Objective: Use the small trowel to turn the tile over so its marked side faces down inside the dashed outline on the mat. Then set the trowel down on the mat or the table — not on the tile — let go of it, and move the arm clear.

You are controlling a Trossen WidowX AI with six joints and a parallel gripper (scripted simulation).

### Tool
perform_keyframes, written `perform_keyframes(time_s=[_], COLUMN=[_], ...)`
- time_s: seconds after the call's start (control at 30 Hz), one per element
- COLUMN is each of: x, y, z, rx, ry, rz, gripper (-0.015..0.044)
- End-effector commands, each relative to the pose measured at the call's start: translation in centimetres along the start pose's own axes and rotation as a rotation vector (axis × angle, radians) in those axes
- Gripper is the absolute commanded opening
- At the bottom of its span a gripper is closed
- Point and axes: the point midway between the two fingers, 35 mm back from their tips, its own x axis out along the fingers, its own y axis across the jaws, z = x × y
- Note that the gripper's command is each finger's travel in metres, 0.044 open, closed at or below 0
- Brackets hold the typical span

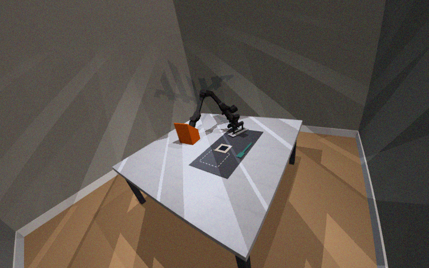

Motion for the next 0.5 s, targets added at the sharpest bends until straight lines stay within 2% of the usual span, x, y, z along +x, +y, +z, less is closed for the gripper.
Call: perform_keyframes(time_s=[0.0, 0.27, 0.47], x=[-1.8, -3.3, -1.4], y=[-2.4, -3.9, -4.5], z=[0.5, 0.4, -1.1], rx=[0.01, 0.009, 0.001], ry=[-0.021, -0.021, -0.056], rz=[-0.026, -0.027, -0.011], gripper=[0.0, 0.0, 0.0])
